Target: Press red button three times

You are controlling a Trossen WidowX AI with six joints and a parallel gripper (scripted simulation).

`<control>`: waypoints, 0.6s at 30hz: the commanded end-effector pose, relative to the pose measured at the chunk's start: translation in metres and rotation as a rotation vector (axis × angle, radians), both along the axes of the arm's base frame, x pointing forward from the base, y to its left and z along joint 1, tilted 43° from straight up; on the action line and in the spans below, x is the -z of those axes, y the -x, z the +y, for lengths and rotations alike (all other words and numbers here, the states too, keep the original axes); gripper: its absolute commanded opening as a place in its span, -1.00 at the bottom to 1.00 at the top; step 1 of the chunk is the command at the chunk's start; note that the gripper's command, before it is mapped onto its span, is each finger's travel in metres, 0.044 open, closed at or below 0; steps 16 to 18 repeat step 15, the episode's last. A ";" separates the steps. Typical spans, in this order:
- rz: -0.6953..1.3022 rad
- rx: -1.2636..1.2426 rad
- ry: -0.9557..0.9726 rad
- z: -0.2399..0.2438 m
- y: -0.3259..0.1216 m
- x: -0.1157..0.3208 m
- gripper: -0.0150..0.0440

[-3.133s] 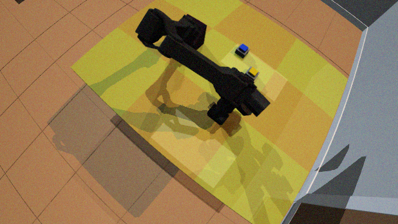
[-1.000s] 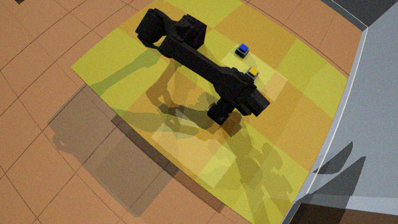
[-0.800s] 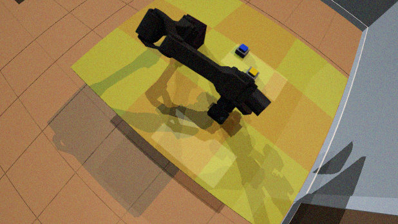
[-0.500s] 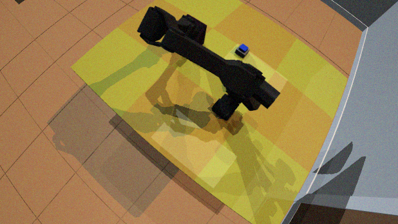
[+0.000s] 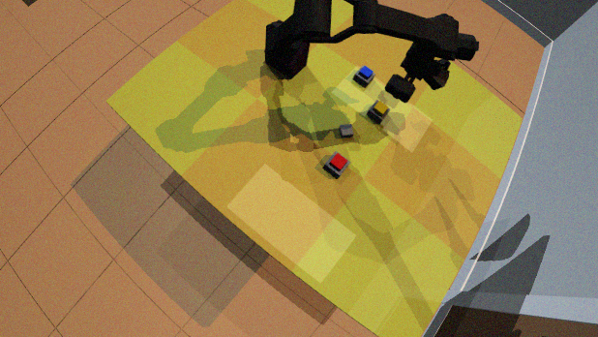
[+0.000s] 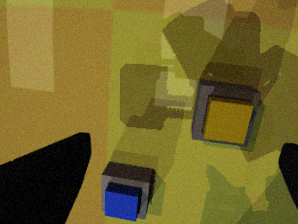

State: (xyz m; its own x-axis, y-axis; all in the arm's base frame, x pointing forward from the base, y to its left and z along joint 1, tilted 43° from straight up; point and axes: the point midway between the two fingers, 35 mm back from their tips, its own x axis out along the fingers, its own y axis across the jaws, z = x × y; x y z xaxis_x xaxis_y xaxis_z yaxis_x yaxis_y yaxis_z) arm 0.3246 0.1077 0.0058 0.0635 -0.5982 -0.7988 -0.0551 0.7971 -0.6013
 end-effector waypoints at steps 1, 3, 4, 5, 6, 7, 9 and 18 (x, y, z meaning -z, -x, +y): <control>0.011 0.028 0.022 0.049 0.032 0.038 0.86; 0.006 0.042 0.042 0.072 0.051 0.056 0.86; 0.002 0.049 0.053 0.081 0.061 0.064 0.86; -0.002 0.054 0.063 0.088 0.069 0.070 0.86; -0.006 0.058 0.072 0.093 0.076 0.076 0.86; -0.008 0.061 0.077 0.096 0.080 0.079 0.86; -0.011 0.063 0.082 0.099 0.084 0.082 0.86; -0.011 0.063 0.082 0.099 0.084 0.082 0.86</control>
